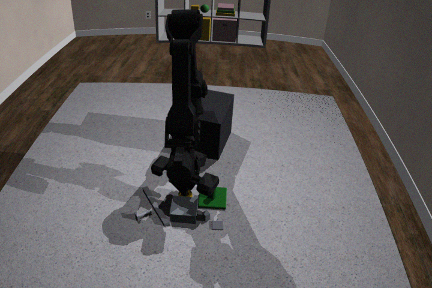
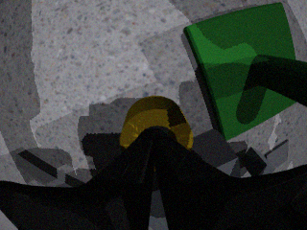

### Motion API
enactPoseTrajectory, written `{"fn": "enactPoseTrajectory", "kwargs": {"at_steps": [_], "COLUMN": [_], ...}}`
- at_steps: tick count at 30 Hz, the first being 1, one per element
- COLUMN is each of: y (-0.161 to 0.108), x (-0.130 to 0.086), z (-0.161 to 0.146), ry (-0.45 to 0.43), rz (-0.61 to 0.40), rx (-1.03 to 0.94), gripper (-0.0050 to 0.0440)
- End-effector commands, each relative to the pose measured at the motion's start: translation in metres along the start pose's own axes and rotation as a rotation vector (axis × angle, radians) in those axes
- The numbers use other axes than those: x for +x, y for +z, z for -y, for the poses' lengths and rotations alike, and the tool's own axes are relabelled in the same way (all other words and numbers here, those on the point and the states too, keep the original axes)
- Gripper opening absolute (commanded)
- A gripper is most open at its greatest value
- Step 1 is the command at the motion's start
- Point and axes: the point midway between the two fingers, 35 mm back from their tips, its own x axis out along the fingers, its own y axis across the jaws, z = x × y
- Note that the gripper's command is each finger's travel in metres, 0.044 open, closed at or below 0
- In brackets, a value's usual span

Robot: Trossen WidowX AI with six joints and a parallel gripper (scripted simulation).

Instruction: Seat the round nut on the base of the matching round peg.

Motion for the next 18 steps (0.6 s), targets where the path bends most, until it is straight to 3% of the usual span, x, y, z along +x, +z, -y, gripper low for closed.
{"fn": "enactPoseTrajectory", "kwargs": {"at_steps": [1, 18], "y": [0.001, 0.001], "x": [-0.0001, -0.0001], "z": [-0.0013, -0.0073], "ry": [-0.004, -0.004], "rz": [0.002, 0.002], "rx": [-0.006, -0.006], "gripper": [0.0, 0.0]}}
